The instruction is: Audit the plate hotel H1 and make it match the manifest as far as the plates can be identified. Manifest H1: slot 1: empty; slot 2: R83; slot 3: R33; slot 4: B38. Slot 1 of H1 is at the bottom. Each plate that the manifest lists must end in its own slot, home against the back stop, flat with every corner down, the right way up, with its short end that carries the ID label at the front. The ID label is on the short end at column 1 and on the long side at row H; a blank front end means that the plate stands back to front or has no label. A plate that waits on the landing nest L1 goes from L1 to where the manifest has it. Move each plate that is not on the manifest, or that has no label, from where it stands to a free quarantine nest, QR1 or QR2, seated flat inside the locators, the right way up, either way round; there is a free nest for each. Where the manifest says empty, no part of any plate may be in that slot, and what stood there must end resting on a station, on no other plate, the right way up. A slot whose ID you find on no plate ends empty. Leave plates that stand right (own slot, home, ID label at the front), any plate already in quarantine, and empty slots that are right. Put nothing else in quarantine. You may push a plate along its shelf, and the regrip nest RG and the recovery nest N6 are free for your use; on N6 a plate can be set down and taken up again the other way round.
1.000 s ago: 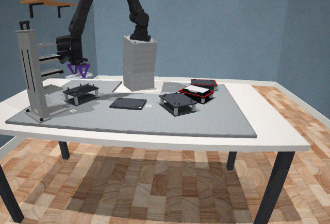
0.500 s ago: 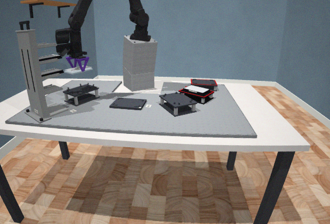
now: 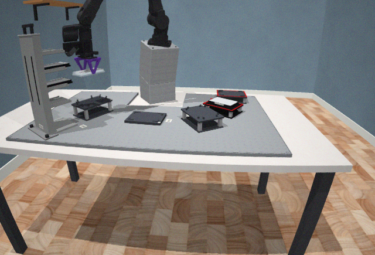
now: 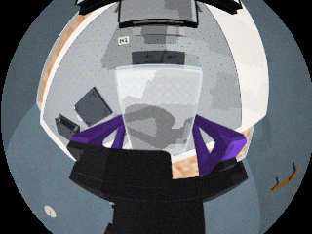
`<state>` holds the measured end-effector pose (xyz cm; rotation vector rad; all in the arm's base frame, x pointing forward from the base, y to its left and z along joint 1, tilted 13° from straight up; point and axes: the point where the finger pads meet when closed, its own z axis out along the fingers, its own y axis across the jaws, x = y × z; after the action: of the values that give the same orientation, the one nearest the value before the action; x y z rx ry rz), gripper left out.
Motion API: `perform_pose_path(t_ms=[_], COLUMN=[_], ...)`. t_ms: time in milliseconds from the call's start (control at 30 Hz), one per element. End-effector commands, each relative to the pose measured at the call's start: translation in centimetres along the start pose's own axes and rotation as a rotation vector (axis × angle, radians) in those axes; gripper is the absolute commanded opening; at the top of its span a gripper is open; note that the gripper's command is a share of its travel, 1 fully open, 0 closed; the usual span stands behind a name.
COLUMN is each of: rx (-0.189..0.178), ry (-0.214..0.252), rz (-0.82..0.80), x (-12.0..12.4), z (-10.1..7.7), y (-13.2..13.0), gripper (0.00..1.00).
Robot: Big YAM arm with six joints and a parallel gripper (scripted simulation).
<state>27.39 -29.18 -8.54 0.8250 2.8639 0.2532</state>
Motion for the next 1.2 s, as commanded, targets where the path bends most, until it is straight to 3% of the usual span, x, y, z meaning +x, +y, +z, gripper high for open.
perform_pose_path(t_ms=[0, 300, 367, 400, 867, 1167], rx=[0.018, 0.021, 0.021, 0.000, 0.005, 0.001], ry=[-0.052, -0.058, -0.058, -0.009, -0.039, -0.041], rz=[-0.009, -0.010, -0.010, 0.013, 0.239, 0.304], x=[-2.1, -2.3, -2.3, -0.4, -0.7, -0.5], z=[-2.7, -5.3, -5.3, -3.8, -4.5, -4.6], y=[-1.0, -1.1, -1.1, 0.8, 5.3, 7.7], gripper=[0.86, 0.86, 0.86, 0.86, 0.86, 0.86])
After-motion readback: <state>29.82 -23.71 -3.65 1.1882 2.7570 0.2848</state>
